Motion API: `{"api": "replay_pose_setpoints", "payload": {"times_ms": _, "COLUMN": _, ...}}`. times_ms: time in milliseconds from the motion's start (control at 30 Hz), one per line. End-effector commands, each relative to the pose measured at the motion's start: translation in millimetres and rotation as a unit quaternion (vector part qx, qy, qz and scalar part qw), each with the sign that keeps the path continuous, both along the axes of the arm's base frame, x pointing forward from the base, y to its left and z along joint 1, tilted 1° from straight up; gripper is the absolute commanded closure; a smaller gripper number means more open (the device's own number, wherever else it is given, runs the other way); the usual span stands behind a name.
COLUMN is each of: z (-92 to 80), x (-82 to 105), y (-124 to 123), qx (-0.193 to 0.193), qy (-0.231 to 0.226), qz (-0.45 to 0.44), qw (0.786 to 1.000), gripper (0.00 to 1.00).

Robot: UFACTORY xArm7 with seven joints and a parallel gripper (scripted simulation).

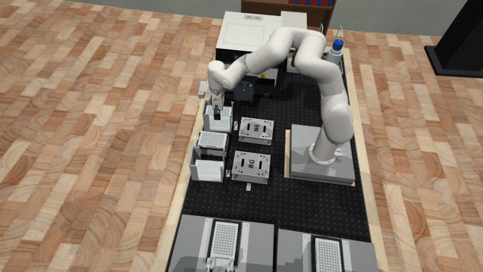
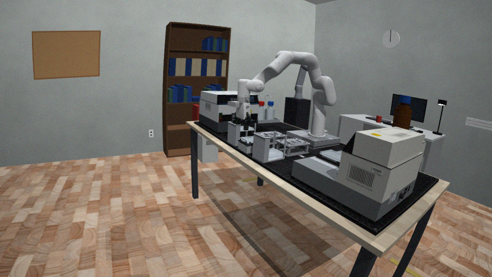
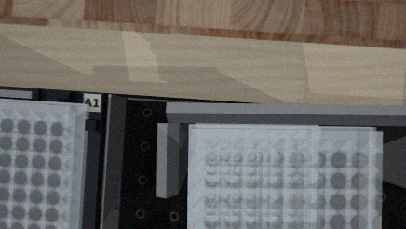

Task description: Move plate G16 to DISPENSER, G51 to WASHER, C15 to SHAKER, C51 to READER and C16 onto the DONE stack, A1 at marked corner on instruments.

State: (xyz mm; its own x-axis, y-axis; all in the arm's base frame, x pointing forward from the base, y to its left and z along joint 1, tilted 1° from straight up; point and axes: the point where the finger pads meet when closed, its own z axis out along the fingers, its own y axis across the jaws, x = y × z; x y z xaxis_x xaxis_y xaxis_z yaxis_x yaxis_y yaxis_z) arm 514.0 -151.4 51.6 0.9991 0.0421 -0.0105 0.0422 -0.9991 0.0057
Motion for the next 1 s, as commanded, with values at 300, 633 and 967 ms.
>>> {"api": "replay_pose_setpoints", "payload": {"times_ms": 300, "z": -6.2, "x": 1.8, "y": -1, "qx": -0.001, "qy": -0.003, "qz": 0.0, "qw": 1.0, "gripper": 1.0}}
{"api": "replay_pose_setpoints", "payload": {"times_ms": 633, "z": -12.2, "x": 1.7, "y": -1, "qx": -0.001, "qy": -0.003, "qz": 0.0, "qw": 1.0, "gripper": 1.0}}
{"api": "replay_pose_setpoints", "payload": {"times_ms": 967, "z": -17.5, "x": 1.7, "y": -1, "qx": -0.001, "qy": -0.003, "qz": 0.0, "qw": 1.0, "gripper": 1.0}}
